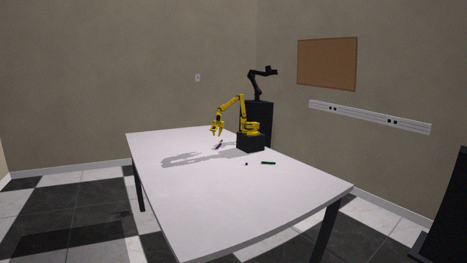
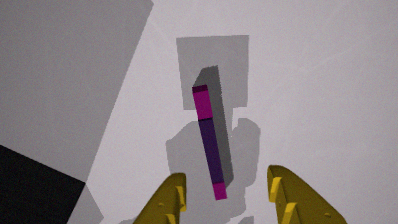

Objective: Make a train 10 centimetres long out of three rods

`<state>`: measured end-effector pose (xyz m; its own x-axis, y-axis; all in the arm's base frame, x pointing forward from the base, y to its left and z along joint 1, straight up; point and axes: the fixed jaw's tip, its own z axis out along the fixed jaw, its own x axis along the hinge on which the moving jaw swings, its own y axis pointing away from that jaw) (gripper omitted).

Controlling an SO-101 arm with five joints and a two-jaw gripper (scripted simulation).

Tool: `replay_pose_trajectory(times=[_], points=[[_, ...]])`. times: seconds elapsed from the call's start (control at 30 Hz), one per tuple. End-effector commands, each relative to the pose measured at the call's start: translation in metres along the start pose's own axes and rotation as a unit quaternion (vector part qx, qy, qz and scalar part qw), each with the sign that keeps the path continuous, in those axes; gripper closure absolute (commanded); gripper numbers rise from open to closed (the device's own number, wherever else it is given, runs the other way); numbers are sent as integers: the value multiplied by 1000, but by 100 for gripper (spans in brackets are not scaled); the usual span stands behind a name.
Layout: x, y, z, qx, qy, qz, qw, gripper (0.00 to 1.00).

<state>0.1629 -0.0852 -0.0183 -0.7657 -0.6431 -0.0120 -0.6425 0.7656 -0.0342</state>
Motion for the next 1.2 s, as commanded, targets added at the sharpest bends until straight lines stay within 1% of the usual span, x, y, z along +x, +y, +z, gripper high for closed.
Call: replay_pose_trajectory(times=[0.0,0.17,0.3,0.37,0.53,0.7,0.87,0.93,1.03,1.17], points=[[-13,-1,-21,20,-12,36,999,83],[-26,5,-49,37,-29,97,994,83],[-36,14,-71,48,-48,150,986,83],[-36,14,-71,48,-48,150,986,83],[-43,29,-98,57,-74,212,973,83],[-46,45,-118,58,-100,266,957,83],[-45,58,-132,56,-120,306,943,83],[-45,58,-132,56,-120,306,943,83],[-44,64,-137,54,-128,322,937,83],[-43,68,-141,52,-135,334,931,83]])
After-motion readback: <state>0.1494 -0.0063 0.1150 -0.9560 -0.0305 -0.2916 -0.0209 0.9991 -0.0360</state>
